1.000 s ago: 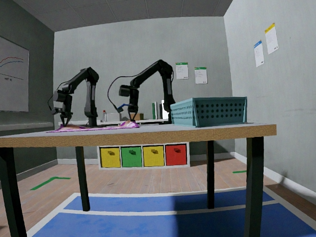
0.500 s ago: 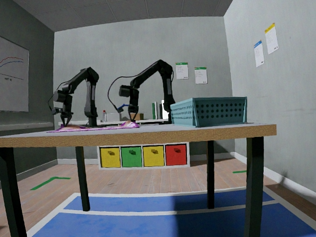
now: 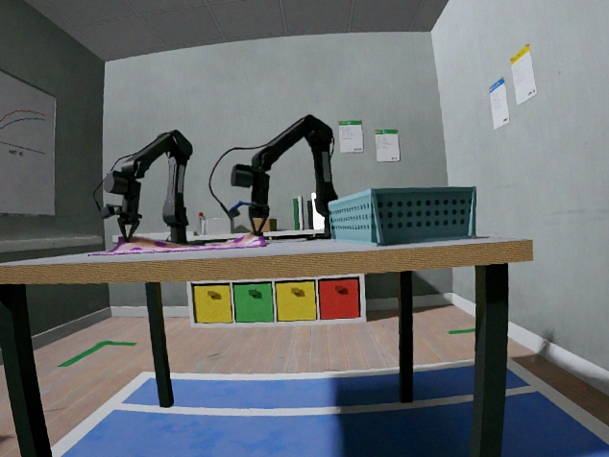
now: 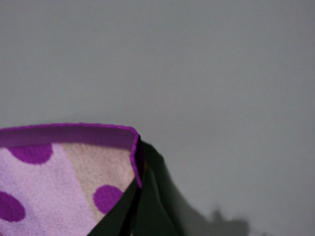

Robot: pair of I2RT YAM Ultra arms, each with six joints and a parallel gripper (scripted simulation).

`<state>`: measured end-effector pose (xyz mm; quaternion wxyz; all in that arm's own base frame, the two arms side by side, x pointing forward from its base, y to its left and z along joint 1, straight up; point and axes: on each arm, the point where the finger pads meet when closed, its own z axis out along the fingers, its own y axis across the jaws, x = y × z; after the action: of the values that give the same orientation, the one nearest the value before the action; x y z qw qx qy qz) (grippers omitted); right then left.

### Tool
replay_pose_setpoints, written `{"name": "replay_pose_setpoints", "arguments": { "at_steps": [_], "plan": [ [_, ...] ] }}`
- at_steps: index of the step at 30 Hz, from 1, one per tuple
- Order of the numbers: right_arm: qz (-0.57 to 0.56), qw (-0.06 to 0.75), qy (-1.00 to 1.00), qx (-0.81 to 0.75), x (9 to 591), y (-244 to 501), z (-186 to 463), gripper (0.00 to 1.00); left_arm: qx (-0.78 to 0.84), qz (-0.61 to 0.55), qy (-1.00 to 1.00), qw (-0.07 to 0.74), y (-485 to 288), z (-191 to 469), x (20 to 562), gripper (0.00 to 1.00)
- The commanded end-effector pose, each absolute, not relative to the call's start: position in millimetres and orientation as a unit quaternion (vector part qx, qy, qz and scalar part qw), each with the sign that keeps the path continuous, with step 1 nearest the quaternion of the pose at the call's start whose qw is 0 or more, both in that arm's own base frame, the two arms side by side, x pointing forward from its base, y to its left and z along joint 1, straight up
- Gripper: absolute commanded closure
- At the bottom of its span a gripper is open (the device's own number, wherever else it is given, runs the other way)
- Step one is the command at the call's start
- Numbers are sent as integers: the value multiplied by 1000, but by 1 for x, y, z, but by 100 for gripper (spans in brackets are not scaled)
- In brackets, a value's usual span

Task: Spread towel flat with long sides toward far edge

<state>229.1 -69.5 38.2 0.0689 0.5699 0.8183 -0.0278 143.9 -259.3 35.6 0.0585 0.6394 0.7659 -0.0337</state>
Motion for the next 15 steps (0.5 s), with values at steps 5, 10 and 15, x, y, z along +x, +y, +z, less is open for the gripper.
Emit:
{"name": "replay_pose_setpoints", "arguments": {
  "at_steps": [5,10,15],
  "plan": [
    [-35,79,827,556,223,-70,48,100,642,-49,760,81,-269,53,158,100],
    [-37,81,835,542,213,-67,51,100,634,-50,767,82,-262,58,175,100],
    [-38,87,844,527,205,-65,59,100,626,-51,774,85,-257,62,195,100]
  ]
}}
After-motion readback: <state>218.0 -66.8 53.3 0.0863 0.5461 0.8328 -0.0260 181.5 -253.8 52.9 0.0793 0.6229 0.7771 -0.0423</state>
